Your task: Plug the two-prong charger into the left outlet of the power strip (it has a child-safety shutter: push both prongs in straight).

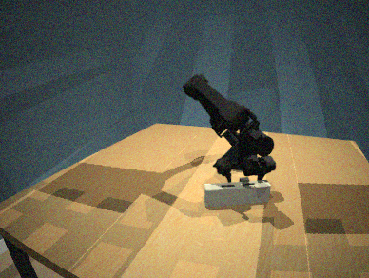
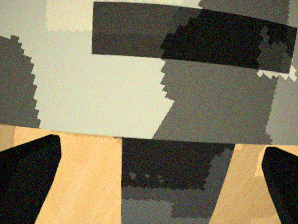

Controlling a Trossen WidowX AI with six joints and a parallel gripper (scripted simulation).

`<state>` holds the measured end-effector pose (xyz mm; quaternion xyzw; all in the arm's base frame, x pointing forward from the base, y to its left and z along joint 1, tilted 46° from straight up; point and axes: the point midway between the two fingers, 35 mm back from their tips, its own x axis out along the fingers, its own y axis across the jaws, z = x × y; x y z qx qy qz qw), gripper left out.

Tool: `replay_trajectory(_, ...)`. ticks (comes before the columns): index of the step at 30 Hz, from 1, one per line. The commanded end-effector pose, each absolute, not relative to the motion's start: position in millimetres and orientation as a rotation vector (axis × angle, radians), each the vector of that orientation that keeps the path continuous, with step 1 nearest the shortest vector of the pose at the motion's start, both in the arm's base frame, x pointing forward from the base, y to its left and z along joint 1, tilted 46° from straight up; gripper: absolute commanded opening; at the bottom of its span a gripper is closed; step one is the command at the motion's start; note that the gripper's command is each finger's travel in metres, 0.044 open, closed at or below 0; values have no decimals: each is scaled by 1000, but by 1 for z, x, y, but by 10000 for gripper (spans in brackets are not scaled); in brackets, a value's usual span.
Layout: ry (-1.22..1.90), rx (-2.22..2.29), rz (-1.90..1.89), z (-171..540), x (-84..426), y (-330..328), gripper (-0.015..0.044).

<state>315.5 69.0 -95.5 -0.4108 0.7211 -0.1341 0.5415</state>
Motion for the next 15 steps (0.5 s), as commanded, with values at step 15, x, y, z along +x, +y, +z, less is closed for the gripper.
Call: replay_trajectory(15,1704,-971,-319,-93,311,68,440)
